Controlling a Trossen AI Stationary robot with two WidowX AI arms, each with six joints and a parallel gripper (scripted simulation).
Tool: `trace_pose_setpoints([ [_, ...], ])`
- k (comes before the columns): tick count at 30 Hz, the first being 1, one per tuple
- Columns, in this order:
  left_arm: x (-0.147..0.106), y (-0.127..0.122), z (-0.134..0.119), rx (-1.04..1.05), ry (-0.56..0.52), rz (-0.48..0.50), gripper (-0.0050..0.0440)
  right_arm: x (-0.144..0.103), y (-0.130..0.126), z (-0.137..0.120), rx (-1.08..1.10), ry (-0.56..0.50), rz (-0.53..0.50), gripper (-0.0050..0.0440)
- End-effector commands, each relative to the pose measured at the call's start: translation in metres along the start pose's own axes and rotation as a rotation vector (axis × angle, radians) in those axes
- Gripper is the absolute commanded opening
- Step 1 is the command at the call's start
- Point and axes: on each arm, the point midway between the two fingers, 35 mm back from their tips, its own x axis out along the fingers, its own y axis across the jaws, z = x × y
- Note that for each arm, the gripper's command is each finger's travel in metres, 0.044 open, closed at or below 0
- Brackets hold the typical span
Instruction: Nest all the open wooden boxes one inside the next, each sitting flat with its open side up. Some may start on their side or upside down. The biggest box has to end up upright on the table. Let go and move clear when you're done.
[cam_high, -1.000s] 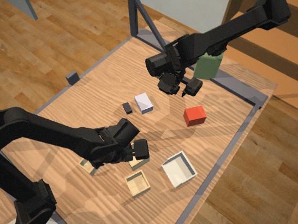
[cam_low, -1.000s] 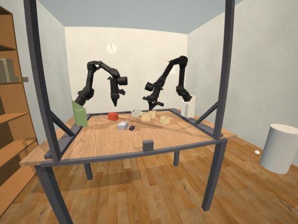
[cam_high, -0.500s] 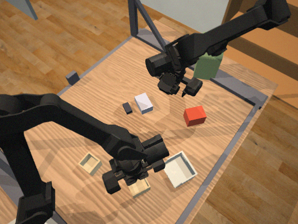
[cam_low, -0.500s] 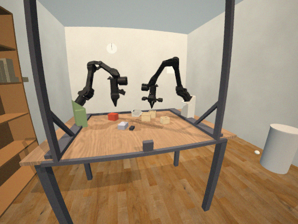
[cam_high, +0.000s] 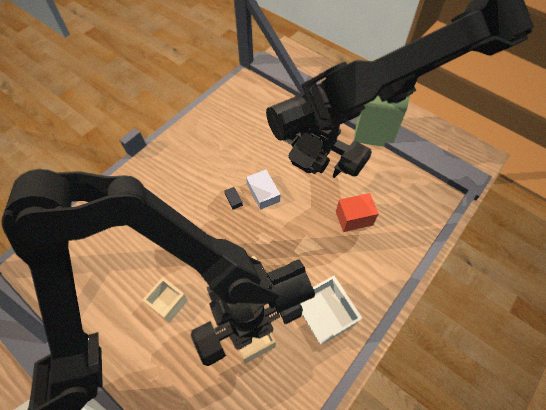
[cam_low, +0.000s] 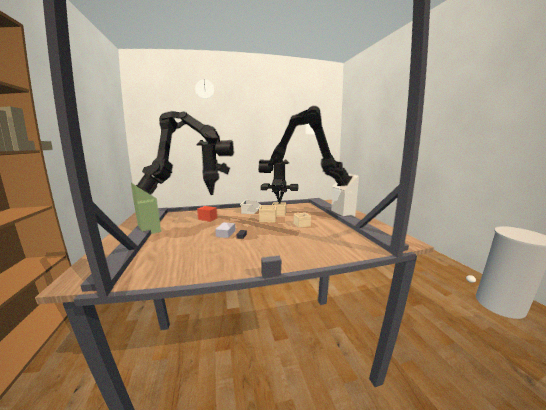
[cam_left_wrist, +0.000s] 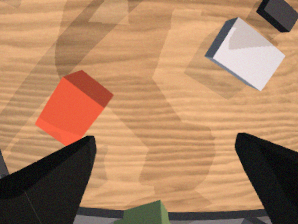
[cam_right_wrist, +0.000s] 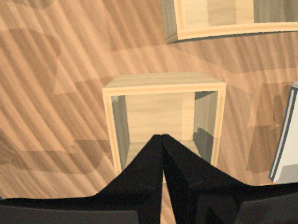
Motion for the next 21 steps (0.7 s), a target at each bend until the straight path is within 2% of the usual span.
trace_pose_setpoints([
  [1,-0.003,0.001,0.002,-0.016,-0.013,-0.007,0.04,0.008,-0.002,-0.001,0.001,0.006,-0.007,-0.0043],
  [10,-0.003,0.001,0.002,-0.016,-0.013,-0.007,0.04,0.018,-0.003,-0.001,0.0,0.006,-0.009,-0.005],
  [11,-0.003,0.001,0.002,-0.016,-0.013,-0.007,0.04,0.018,-0.002,-0.001,0.001,0.006,-0.007,0.0024],
  [16,-0.003,0.001,0.002,-0.016,-0.013,-0.007,0.04,0.014,-0.007,0.0,-0.008,0.005,-0.024,0.0144],
  [18,-0.003,0.001,0.002,-0.016,-0.013,-0.007,0.04,0.014,-0.007,0.0,-0.008,0.005,-0.024,0.0144],
  [21,-0.003,0.001,0.002,-0.016,-0.013,-0.007,0.04,0.014,-0.007,0.0,-0.008,0.005,-0.024,0.0216],
])
